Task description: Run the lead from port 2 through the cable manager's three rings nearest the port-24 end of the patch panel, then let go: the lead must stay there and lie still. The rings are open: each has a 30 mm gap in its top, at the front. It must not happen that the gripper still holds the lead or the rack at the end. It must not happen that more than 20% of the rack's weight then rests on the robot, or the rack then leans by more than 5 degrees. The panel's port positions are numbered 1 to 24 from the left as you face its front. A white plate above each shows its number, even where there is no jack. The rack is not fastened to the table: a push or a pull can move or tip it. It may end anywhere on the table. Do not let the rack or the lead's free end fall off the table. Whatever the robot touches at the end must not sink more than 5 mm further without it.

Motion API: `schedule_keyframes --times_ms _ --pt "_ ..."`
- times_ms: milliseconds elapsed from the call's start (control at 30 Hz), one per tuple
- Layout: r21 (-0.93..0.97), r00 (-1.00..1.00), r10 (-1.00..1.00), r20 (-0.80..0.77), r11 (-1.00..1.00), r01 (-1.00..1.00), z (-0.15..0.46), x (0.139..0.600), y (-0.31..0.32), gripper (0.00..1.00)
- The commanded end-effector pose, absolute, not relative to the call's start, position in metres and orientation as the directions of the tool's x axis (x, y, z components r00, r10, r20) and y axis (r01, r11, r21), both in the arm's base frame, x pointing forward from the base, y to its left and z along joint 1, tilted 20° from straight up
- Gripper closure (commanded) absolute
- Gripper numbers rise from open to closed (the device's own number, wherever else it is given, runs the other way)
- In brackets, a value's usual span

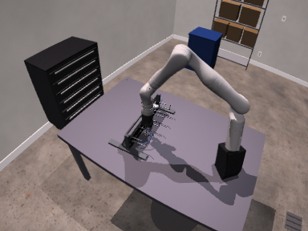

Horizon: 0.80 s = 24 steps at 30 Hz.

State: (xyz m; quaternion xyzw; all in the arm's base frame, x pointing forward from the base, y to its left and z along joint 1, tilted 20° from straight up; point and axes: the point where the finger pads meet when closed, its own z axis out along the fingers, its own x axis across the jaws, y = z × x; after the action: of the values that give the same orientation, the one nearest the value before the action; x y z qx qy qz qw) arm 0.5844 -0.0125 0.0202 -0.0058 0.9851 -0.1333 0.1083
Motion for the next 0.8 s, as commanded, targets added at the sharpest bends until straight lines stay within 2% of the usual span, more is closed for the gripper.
schedule_keyframes --times_ms 0,767 --pt "-0.263 -0.976 -0.041 -0.214 0.965 0.017 0.021 0.585 -0.012 0.33" --pt "-0.263 -0.976 -0.041 -0.214 0.965 0.017 0.066 0.575 0.001 0.33"
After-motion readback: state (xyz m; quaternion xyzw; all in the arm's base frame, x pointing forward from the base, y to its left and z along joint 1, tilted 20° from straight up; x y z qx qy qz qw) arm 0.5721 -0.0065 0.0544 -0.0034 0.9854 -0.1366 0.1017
